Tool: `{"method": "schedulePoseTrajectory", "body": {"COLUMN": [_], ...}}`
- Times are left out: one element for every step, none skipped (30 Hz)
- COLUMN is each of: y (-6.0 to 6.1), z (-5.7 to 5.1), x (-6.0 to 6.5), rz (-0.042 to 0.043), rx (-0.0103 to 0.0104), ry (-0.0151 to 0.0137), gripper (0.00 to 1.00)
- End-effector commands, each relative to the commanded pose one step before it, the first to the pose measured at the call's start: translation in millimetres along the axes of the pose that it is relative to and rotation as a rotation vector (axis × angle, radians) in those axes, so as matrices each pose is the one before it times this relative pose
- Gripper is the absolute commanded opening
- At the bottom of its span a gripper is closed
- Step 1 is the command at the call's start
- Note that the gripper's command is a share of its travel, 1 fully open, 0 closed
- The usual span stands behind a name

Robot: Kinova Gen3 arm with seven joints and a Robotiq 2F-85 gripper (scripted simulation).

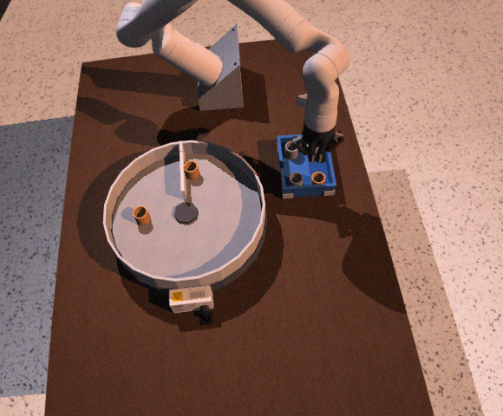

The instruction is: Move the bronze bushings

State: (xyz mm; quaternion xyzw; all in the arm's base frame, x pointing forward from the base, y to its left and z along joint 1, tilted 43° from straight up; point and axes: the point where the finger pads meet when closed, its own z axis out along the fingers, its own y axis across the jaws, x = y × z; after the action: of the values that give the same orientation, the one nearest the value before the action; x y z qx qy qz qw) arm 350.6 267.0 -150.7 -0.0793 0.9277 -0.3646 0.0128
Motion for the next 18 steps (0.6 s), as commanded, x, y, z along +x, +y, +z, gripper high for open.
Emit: {"method": "schedulePoseTrajectory", "body": {"y": [-0.38, 0.01, 0.02, 0.03, 0.03, 0.03, 0.03, 0.03, 0.03, 0.03, 0.03, 0.00, 0.00, 0.03, 0.03, 0.02, 0.02, 0.02], "z": [6.14, 3.35, 3.79, 4.18, 4.49, 4.72, 4.86, 4.90, 4.84, 4.69, 4.43, 0.00, 0.00, 4.09, 3.67, 3.18, 2.64, 2.08], "x": [0.25, -0.02, -0.02, -0.03, -0.03, -0.03, -0.03, -0.03, -0.03, -0.03, -0.03, 0.00, 0.00, -0.03, -0.03, -0.02, -0.02, -0.02], "rz": [0.00015, 0.00000, 0.00000, 0.00000, 0.00000, 0.00000, 0.00000, 0.00000, 0.00000, 0.00000, 0.00000, 0.00000, 0.00000, 0.00000, 0.00000, 0.00000, 0.00000, 0.00000], "rx": [0.00132, 0.00001, 0.00000, 0.00000, 0.00000, 0.00000, 0.00000, 0.00000, 0.00000, 0.00000, 0.00000, 0.00000, 0.00000, 0.00000, 0.00000, 0.00000, 0.00000, 0.00000], "ry": [0.00104, 0.00000, 0.00000, 0.00000, 0.00000, 0.00000, 0.00000, 0.00000, 0.00000, 0.00000, 0.00000, 0.00000, 0.00000, 0.00000, 0.00000, 0.00000, 0.00000, 0.00000], "gripper": [0.12, 0.12, 0.12, 0.12, 0.12, 0.12, 0.12, 0.12, 0.12, 0.12, 0.12, 0.12, 0.12, 0.12, 0.12, 0.12, 0.12, 0.12]}}
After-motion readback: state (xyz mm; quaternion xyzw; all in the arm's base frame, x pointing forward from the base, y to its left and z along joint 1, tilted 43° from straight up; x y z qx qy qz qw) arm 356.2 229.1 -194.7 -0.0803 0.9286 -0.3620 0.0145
